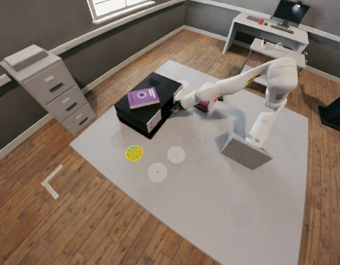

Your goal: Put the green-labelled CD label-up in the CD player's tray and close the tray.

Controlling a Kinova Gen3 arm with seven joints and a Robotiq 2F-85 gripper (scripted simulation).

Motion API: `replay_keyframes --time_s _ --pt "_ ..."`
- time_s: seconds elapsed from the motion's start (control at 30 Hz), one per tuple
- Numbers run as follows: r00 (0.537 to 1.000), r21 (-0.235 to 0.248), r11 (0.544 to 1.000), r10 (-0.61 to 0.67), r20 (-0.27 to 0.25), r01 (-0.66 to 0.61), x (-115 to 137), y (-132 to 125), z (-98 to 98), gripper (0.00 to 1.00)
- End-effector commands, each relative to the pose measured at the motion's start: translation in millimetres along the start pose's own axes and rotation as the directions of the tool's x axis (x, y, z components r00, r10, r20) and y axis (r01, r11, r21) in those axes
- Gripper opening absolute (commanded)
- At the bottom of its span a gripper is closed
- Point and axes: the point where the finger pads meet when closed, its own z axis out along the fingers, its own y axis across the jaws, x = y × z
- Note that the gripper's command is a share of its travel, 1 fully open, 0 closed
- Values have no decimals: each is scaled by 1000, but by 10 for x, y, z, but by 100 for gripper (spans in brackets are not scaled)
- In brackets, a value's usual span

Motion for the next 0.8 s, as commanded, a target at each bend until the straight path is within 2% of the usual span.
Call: replay_keyframes --time_s 0.0,0.1,0.5,0.77 --pt "1000 4 1000 0 -7 0 89 -21 -109 10" --pt "1000 4 1000 0 -7 0 116 -20 -149 10" --pt "1000 4 1000 0 -7 0 516 -18 -725 10" --pt "1000 4 1000 0 -7 0 574 -18 -809 10"
